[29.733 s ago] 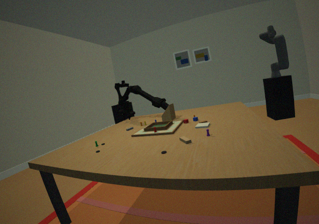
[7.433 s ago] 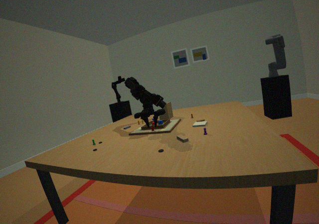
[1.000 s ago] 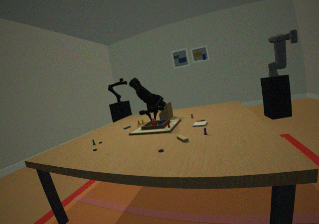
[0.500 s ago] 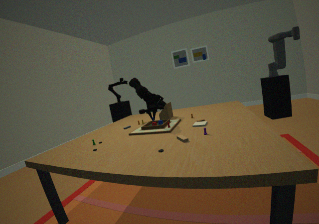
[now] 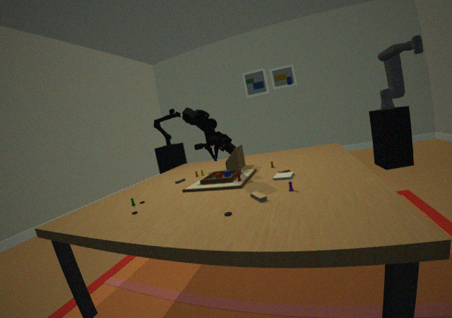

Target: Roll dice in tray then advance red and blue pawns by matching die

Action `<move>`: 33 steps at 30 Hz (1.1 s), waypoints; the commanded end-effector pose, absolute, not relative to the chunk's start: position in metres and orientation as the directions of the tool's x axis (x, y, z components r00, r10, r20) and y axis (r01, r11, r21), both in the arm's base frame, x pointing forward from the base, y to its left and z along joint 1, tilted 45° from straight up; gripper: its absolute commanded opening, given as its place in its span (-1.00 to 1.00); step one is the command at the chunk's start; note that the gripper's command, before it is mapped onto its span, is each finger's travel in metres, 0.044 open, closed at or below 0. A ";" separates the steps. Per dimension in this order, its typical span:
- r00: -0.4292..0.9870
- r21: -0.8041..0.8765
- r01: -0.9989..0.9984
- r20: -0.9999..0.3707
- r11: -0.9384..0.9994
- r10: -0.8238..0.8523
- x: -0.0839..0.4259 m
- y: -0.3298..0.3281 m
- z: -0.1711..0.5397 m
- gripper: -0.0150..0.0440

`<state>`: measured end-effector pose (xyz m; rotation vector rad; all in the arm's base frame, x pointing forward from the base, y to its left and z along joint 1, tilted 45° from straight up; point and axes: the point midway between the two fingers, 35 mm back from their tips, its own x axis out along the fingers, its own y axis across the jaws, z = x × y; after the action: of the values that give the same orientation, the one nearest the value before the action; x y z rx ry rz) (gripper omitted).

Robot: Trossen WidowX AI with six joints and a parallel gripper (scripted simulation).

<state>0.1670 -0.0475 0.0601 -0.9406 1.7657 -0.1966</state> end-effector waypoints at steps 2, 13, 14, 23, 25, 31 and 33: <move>-0.119 -0.547 -0.493 -0.728 0.677 -0.675 0.168 -0.031 0.077 -0.49; -0.124 -0.552 -0.491 -0.721 0.674 -0.681 0.172 -0.014 0.098 -0.49; -0.123 -0.550 -0.492 -0.724 0.675 -0.679 0.177 -0.016 0.097 -0.49; -0.114 -0.540 -0.492 -0.738 0.683 -0.665 0.215 -0.039 0.089 -0.49; -0.112 -0.540 -0.492 -0.738 0.683 -0.665 0.224 -0.045 0.088 -0.49; -0.110 -0.545 -0.490 -0.736 0.680 -0.668 0.247 -0.069 0.084 -0.49; -0.110 -0.548 -0.489 -0.733 0.678 -0.671 0.254 -0.078 0.083 -0.49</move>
<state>0.2434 -0.0652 0.0842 -0.9248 1.7592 -0.1930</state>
